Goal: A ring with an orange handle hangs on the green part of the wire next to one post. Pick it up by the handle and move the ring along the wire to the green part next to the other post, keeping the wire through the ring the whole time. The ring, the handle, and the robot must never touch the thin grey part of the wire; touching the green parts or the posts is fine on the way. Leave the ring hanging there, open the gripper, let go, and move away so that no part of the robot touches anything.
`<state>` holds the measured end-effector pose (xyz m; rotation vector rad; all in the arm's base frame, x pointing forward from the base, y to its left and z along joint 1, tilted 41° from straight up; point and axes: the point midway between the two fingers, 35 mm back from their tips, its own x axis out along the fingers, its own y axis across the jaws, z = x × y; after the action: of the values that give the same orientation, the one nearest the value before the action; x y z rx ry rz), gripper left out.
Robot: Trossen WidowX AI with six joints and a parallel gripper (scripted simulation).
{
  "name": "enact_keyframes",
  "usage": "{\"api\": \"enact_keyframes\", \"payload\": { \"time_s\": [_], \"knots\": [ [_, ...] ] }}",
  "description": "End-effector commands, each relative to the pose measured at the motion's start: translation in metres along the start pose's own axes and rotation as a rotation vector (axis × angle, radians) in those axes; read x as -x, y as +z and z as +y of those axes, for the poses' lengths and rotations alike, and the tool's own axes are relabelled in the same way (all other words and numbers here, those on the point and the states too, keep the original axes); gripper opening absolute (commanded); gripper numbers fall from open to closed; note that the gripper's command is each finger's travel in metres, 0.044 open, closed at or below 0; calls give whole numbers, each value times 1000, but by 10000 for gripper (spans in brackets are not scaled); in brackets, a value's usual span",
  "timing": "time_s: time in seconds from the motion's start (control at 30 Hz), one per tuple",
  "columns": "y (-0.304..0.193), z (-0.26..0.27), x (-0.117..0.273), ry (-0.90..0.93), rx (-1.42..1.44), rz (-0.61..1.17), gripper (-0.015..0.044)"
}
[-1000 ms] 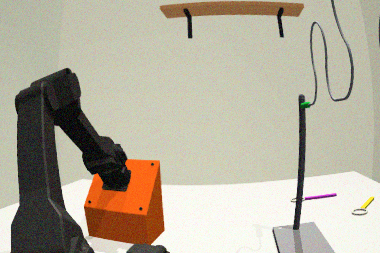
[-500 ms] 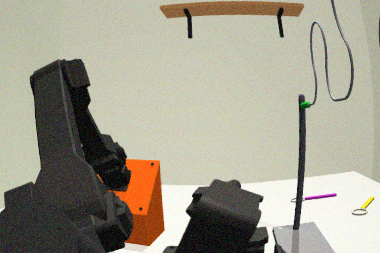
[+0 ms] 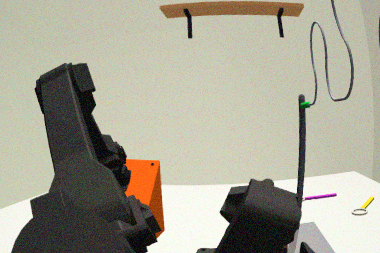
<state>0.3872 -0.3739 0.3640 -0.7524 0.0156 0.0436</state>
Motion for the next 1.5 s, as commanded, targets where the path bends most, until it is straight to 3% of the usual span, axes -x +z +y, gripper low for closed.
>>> {"api": "enact_keyframes", "payload": {
  "time_s": [0.0,0.9,1.47],
  "knots": [
    [0,-2,-7,-4,-2,2,160],
    [0,1,-49,-6,-3,0,160],
    [1,1,-50,-6,-4,0,160]
  ]
}}
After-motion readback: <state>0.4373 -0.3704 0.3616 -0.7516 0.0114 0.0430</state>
